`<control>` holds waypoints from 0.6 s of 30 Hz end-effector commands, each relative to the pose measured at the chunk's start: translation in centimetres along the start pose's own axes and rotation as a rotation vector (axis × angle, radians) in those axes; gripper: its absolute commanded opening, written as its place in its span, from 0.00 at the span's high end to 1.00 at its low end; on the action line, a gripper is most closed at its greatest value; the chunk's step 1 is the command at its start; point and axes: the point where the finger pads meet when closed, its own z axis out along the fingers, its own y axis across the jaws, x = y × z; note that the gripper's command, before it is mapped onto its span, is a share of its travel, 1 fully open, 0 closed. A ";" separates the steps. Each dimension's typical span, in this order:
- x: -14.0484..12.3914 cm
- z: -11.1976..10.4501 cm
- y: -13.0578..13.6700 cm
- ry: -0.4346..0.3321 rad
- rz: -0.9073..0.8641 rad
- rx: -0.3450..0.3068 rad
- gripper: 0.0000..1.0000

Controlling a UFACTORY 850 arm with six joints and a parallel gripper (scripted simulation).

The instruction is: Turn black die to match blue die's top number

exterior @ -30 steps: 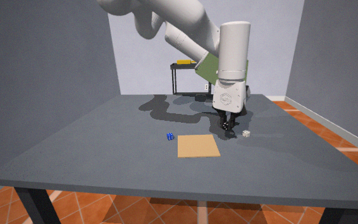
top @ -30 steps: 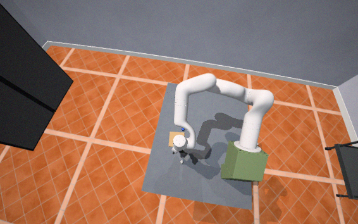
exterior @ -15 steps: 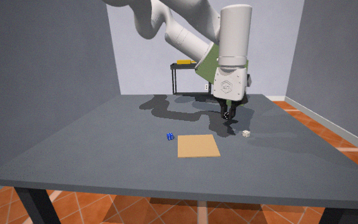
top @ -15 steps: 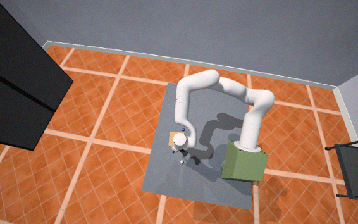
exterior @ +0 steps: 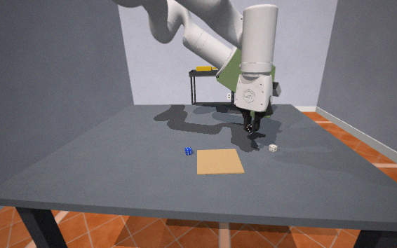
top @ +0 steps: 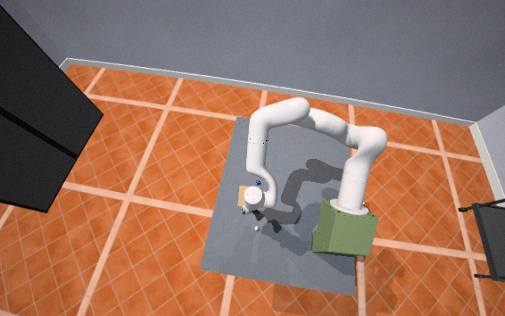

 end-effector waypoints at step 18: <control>-2.6 0.0 -1.1 0.000 0.646 -0.005 0.85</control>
